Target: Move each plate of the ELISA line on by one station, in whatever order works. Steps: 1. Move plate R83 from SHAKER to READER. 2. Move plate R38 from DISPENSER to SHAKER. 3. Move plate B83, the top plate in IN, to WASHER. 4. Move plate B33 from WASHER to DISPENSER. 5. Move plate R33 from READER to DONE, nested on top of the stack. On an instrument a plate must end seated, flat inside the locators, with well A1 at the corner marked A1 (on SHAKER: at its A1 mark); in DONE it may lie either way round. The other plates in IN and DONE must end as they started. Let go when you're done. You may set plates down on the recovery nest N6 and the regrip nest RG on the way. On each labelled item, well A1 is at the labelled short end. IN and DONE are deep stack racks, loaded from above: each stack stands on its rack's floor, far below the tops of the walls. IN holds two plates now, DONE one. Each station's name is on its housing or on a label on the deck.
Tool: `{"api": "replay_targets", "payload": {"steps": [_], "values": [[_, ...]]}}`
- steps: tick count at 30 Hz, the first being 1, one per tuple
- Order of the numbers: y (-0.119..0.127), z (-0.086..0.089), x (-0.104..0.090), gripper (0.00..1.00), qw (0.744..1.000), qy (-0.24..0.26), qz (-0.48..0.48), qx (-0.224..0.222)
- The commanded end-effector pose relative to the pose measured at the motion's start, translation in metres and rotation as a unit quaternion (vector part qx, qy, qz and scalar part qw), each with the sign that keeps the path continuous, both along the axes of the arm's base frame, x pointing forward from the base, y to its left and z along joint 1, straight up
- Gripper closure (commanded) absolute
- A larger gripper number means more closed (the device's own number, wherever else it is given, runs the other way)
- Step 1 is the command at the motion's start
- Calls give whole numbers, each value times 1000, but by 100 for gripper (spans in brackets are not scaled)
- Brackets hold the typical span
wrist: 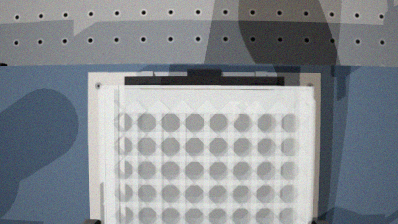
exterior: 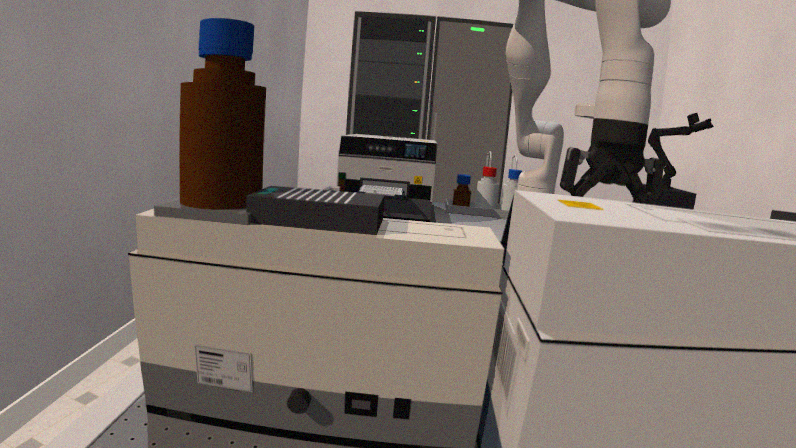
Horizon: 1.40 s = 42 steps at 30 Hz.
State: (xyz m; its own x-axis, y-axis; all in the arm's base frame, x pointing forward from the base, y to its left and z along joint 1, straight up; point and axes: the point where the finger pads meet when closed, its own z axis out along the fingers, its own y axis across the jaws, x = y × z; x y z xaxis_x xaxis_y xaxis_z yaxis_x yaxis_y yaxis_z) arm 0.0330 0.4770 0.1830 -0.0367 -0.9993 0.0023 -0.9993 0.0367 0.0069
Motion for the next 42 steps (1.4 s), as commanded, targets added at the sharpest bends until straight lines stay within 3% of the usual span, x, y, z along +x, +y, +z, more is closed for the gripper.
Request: {"api": "replay_targets", "payload": {"steps": [1,42], "values": [[-3,4,0,6,1000,2,-11,2],[-126,3,-2,6,974,2,-226,1]]}}
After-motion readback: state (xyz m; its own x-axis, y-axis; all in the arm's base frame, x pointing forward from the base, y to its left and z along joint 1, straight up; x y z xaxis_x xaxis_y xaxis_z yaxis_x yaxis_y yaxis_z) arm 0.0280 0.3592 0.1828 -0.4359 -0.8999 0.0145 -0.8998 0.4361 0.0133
